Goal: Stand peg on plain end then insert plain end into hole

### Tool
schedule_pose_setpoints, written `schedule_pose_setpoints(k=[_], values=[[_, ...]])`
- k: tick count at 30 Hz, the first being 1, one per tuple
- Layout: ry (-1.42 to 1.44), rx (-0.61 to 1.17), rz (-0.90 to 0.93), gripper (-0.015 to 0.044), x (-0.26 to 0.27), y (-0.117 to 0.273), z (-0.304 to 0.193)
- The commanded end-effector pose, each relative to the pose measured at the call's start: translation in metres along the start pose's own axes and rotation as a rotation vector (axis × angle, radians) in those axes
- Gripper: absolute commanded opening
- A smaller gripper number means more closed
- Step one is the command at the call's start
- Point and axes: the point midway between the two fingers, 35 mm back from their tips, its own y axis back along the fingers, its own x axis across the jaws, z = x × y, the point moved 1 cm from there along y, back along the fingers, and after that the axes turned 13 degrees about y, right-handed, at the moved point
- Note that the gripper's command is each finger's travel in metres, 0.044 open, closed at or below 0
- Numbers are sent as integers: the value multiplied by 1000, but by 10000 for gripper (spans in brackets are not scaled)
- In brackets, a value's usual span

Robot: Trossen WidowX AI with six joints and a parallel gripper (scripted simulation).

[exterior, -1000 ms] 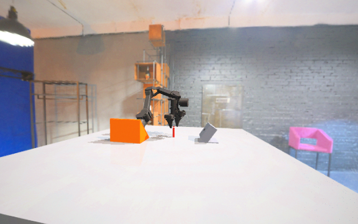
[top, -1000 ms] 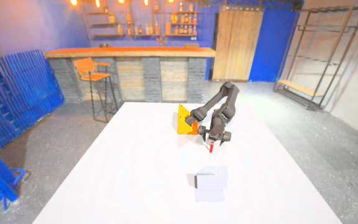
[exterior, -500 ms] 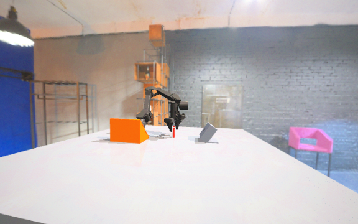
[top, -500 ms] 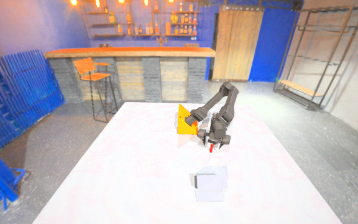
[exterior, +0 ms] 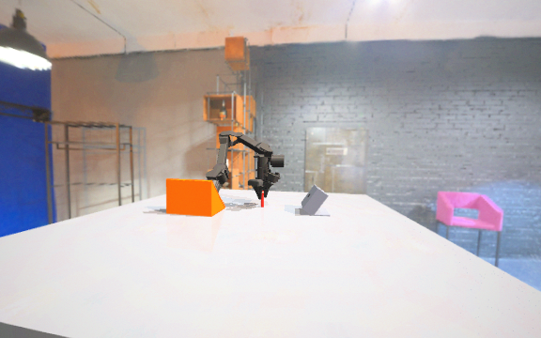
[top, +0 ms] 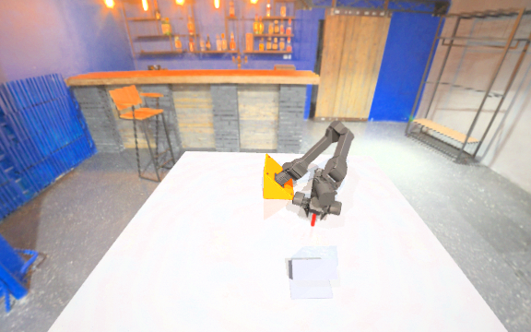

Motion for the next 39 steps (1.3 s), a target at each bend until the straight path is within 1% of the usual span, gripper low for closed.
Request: schedule_pose_setpoints(k=[1, 5, 12, 17, 33, 39], values=[[2, 1, 1, 151, 0, 0, 0], [2, 1, 1, 46, 0, 0, 0], [2, 1, 1, 0, 0, 0, 0], [0, 0, -2, 0, 0, 9, 1], [-8, 3, -3, 0, -4, 66, 2], [-9, 3, 1, 0, -4, 79, 0]])
